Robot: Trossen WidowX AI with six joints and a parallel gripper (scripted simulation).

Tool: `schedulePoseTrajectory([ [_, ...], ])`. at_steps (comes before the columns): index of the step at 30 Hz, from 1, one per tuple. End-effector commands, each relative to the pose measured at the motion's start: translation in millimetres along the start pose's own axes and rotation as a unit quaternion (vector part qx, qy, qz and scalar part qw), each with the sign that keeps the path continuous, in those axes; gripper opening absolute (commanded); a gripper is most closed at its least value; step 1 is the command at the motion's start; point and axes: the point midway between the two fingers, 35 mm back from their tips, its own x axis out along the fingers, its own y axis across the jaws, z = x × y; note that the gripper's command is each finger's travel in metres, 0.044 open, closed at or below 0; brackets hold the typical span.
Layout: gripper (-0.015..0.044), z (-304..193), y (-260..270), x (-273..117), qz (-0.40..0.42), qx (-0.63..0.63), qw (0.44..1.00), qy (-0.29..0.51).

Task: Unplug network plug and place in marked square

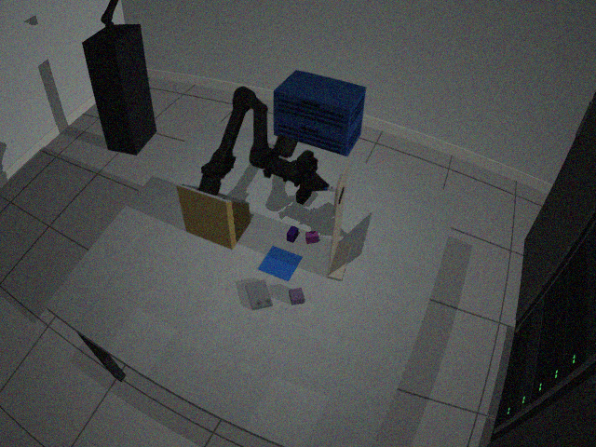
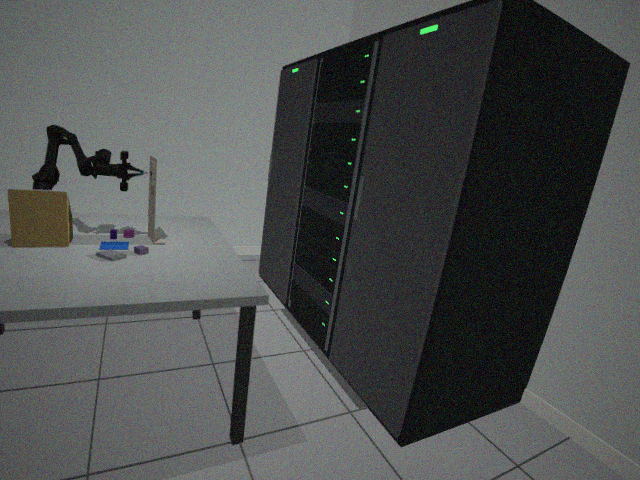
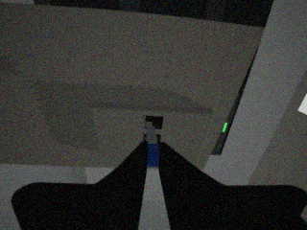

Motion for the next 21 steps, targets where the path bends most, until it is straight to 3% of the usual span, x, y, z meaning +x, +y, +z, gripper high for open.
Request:
schedulePoseTrajectory([
  [1, 0.0000, -0.9, 1.3, -3.4, 0.003, 0.000, 1.000, -0.001],
  [21, 0.0000, -4.6, 1.3, -14.9, 0.003, 0.000, 1.000, -0.001],
])
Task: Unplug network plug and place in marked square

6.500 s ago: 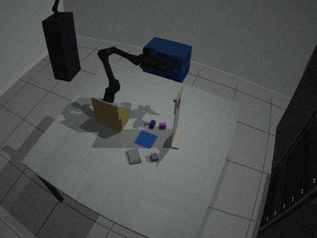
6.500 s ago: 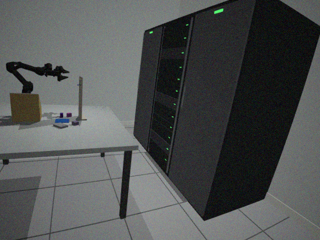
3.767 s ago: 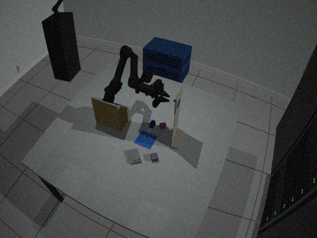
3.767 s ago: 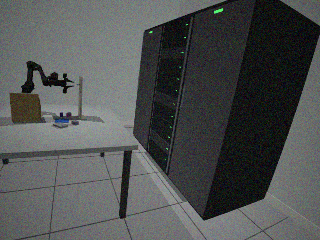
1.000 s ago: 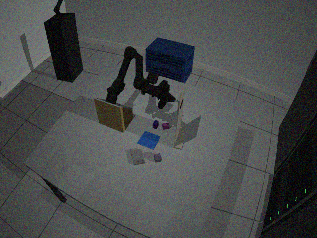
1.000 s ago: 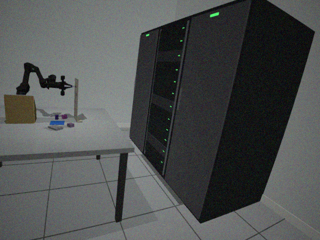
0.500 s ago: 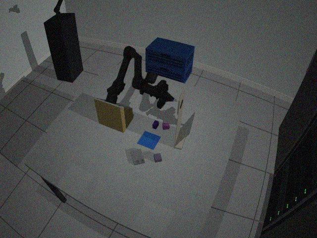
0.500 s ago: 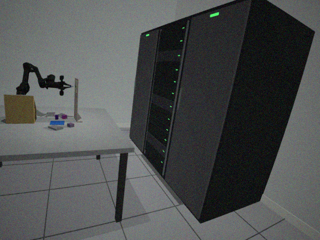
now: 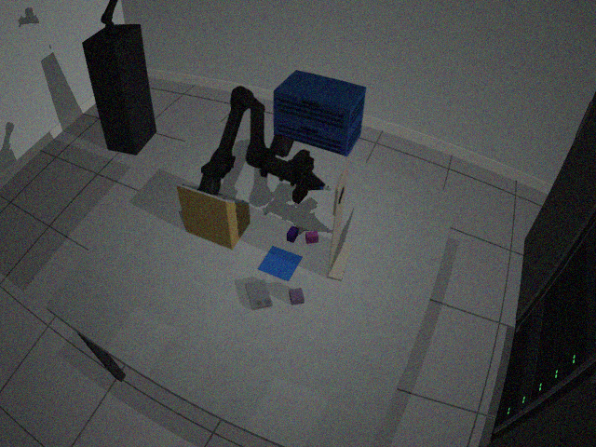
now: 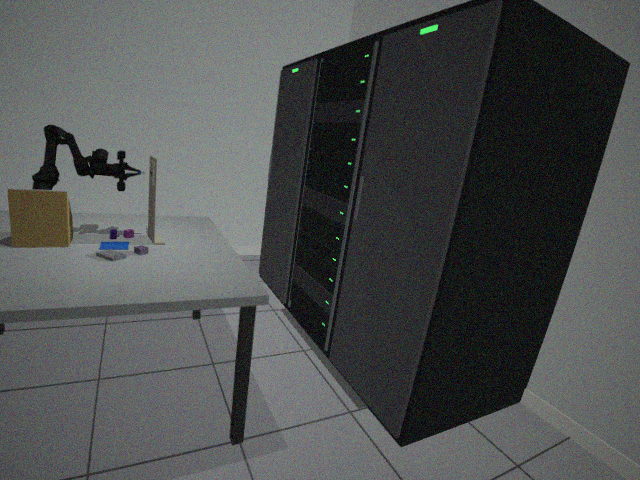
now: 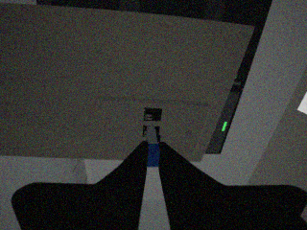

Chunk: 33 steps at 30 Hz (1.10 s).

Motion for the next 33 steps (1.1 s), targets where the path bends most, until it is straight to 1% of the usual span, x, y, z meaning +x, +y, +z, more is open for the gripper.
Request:
schedulePoseTrajectory([
  [1, 0.0000, -0.9, 1.3, -3.4, 0.003, 0.000, 1.000, -0.001],
  [33, 0.0000, -6.8, 1.3, -22.2, 0.003, 0.000, 1.000, -0.001],
])
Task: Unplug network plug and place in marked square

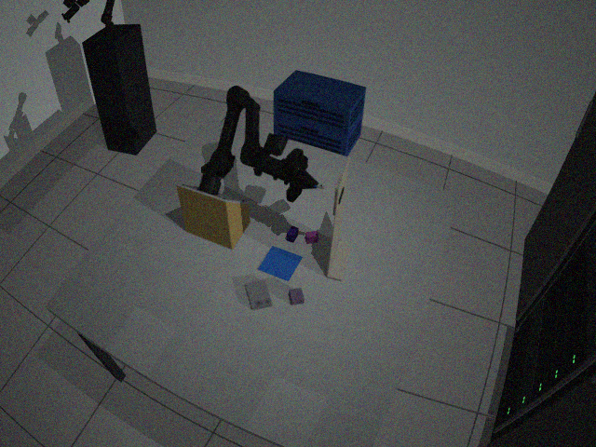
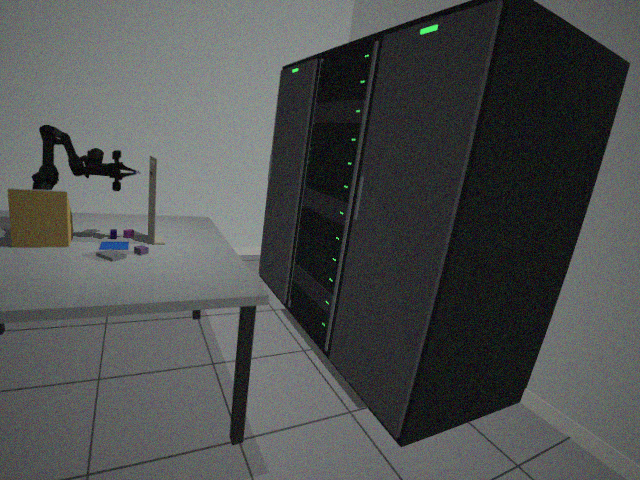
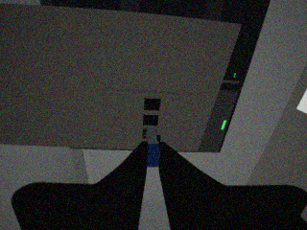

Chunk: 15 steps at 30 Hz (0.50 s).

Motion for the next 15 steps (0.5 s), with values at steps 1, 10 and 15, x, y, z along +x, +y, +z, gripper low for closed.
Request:
schedulePoseTrajectory([
  [1, 0.0000, -1.0, 1.3, -3.6, 0.003, -0.001, 1.000, -0.001],
  [10, 0.0000, -1.8, -1.8, -5.2, 0.000, 0.000, 1.000, 0.000],
  [15, 0.0000, -3.3, -14.8, -7.7, 0.001, -0.001, 1.000, 0.000],
])
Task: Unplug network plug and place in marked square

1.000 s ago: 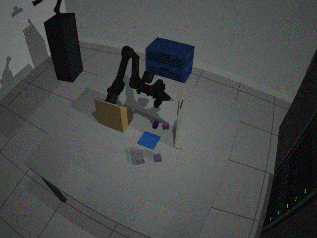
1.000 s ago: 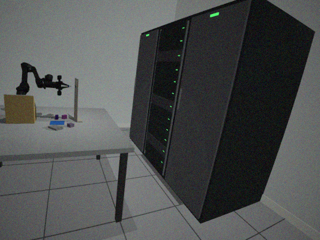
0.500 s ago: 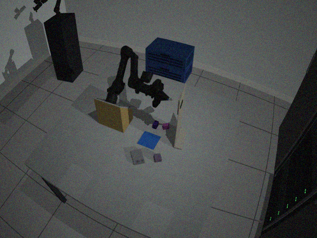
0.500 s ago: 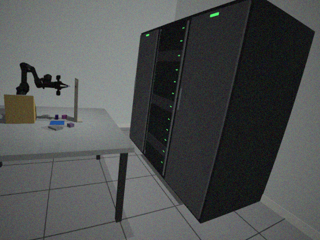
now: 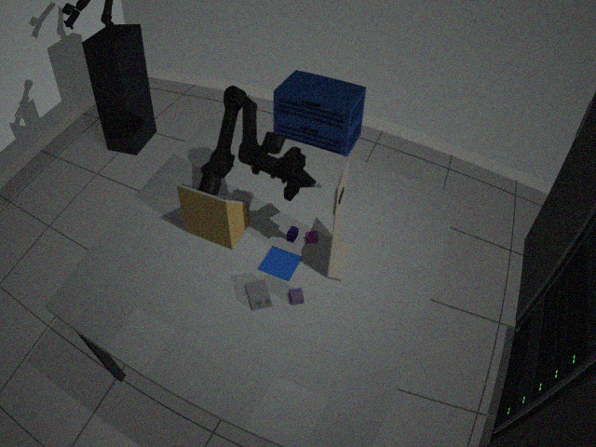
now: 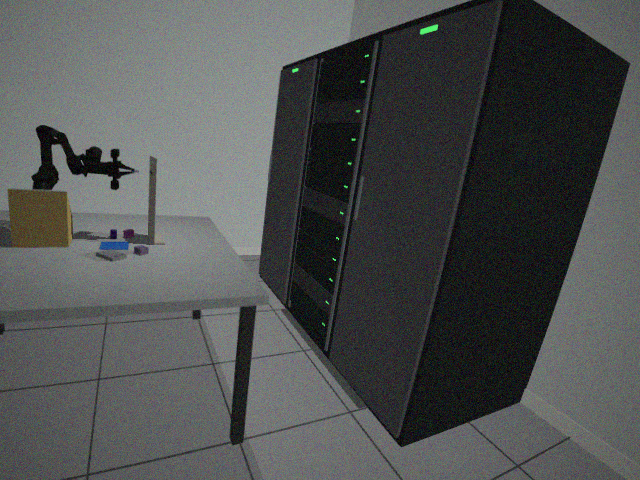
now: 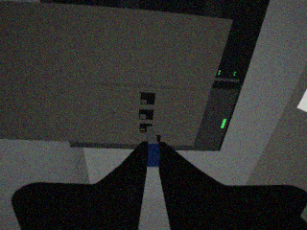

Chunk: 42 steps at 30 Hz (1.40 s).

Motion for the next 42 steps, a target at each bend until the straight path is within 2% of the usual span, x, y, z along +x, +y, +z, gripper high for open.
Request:
schedulePoseTrajectory([
  [1, 0.0000, 0.2, -11.1, -1.6, -0.001, -0.002, 1.000, -0.003],
  [20, 0.0000, -3.1, -52.2, -19.8, 0.003, -0.004, 1.000, -0.003],
  [42, 0.0000, -27.2, 35.5, 2.3, 0.147, 0.041, 0.988, 0.034],
])
